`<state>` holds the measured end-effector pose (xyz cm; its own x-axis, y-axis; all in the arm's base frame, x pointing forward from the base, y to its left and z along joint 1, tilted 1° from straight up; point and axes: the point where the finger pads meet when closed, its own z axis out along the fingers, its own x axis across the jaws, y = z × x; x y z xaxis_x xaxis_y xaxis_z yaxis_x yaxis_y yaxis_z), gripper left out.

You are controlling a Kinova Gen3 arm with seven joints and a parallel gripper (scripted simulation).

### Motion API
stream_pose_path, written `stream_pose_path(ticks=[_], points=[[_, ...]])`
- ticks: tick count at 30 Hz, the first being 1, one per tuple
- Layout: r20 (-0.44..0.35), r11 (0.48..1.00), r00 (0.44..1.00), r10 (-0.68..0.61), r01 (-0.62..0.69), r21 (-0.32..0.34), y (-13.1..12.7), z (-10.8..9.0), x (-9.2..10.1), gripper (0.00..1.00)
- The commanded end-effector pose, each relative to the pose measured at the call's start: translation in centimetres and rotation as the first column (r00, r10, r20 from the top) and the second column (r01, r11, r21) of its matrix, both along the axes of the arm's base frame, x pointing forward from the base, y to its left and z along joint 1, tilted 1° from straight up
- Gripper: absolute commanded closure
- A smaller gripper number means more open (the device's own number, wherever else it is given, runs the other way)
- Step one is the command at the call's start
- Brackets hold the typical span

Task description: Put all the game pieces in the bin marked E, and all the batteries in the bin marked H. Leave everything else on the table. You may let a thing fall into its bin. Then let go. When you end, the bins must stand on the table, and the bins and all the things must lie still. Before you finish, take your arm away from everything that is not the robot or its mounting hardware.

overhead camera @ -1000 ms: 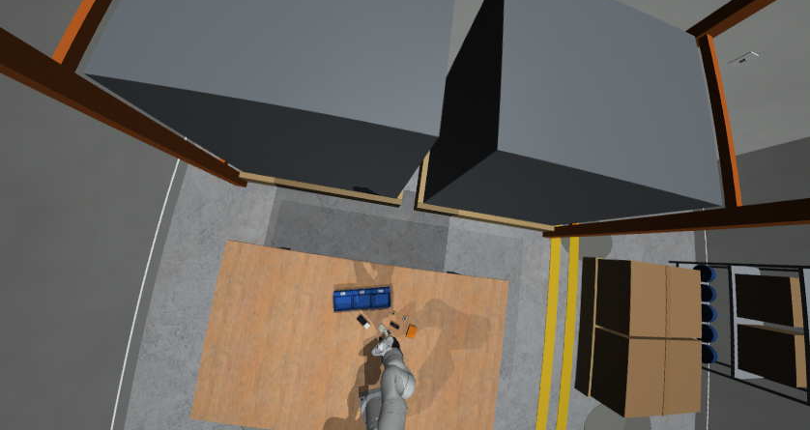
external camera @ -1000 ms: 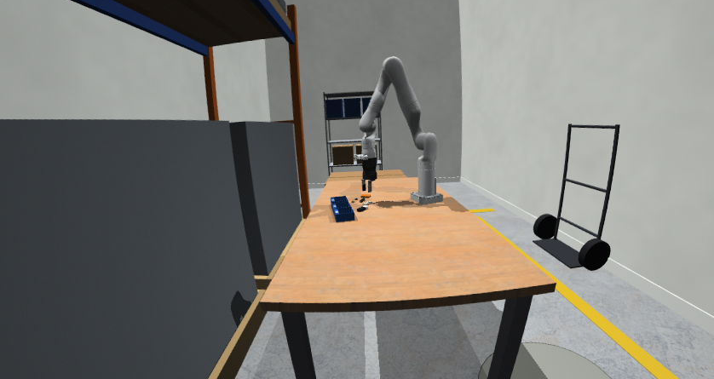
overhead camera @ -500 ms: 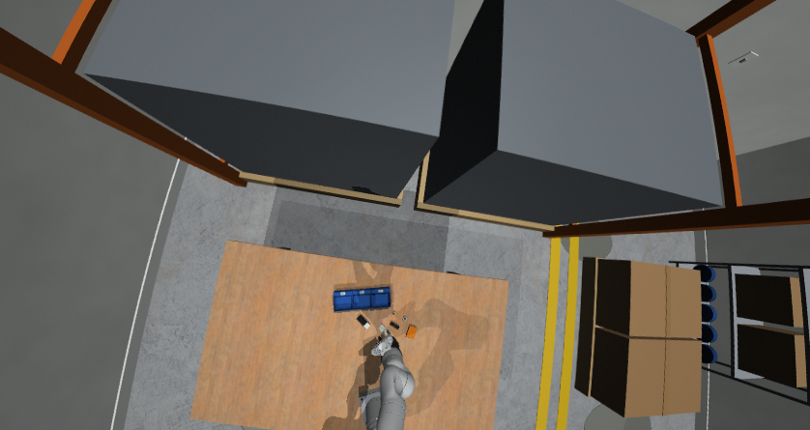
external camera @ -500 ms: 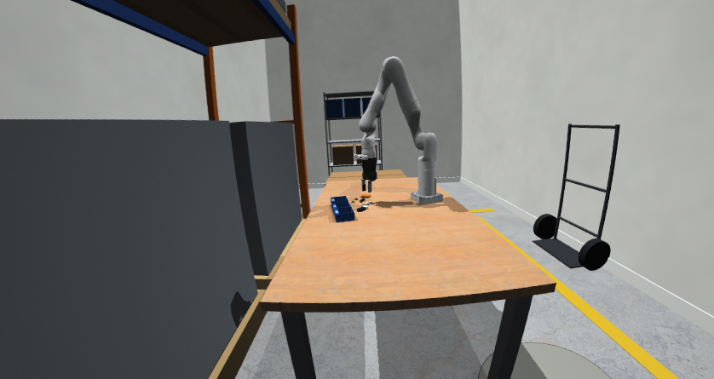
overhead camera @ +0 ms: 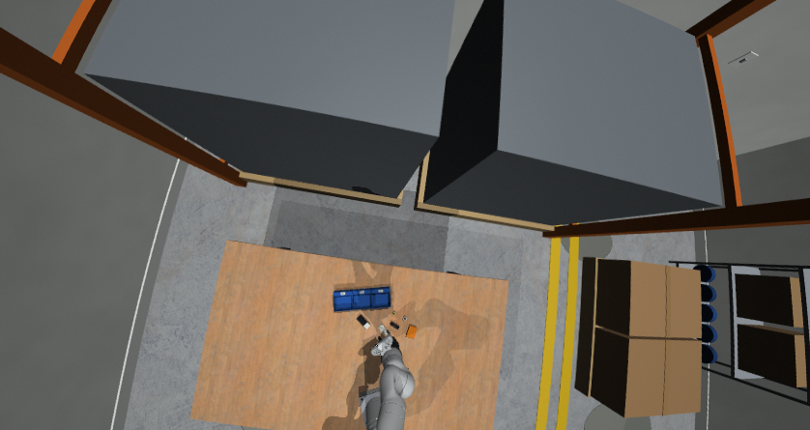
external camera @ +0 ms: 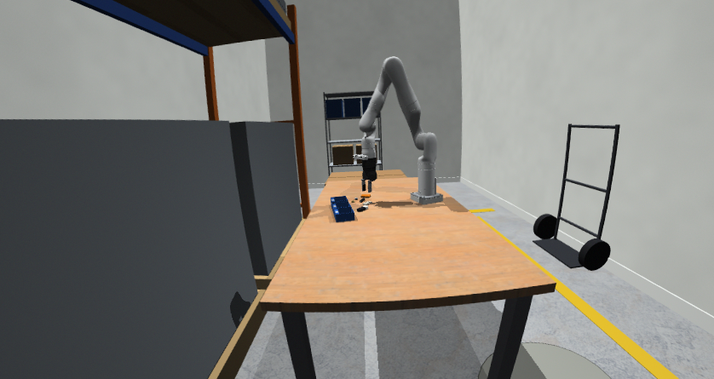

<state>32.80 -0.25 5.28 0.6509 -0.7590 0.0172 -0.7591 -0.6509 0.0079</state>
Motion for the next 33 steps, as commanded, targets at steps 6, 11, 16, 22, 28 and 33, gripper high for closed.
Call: stream_pose_path(ticks=[6, 11, 16, 22, 28, 33], points=[[0.001, 1.0, 1.0, 0.0, 0.0, 0.0, 0.0, -0.8, 0.0, 0.21], [0.001, 1.0, 1.0, 0.0, 0.0, 0.0, -0.2, -2.8, -0.1, 0.21], [0.001, 1.0, 1.0, 0.0, 0.0, 0.0, -0.5, -4.7, -0.3, 0.21], [0.001, 1.0, 1.0, 0.0, 0.0, 0.0, -0.8, -5.4, -0.4, 0.21], [0.001, 1.0, 1.0, 0.0, 0.0, 0.0, -0.6, -5.5, -0.3, 0.21], [0.001, 1.0, 1.0, 0.0, 0.0, 0.0, -0.4, -5.5, -0.1, 0.21]])
